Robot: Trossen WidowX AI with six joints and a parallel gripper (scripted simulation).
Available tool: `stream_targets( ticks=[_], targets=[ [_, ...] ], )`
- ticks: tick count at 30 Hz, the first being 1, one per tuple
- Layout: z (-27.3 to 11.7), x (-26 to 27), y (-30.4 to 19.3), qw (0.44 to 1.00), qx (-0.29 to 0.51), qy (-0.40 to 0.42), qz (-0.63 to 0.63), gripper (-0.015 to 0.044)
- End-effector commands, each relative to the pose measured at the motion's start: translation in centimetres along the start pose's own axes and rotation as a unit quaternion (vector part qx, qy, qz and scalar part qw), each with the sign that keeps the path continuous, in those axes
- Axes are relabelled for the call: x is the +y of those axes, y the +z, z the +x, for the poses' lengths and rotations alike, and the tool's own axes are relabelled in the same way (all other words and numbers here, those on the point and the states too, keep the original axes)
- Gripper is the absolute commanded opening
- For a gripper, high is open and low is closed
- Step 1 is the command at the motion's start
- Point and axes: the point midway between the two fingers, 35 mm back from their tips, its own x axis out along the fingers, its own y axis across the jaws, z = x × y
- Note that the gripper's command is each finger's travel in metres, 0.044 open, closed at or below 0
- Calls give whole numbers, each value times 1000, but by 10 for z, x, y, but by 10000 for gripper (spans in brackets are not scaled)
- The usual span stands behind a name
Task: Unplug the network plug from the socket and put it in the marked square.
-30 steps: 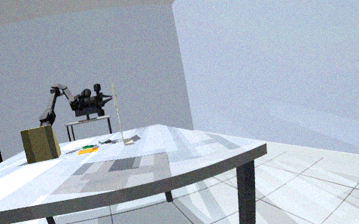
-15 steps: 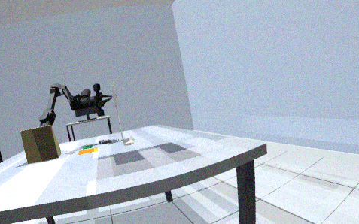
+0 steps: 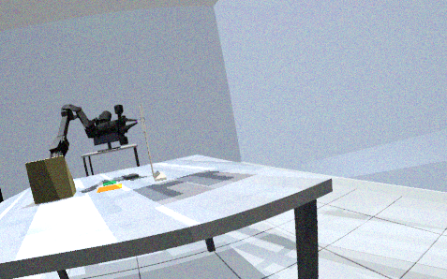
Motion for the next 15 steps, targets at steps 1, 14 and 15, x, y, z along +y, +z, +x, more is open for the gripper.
stream_targets(
  ticks=[1, 14, 15],
  targets=[
    [-4, 1, -1, 1000, -1, 1, 0, 0],
    [-11, 1, -3, 1000, -1, 1, 0, 0],
    [-12, 1, -3, 1000, 0, 1, 0, 0]
  ],
)
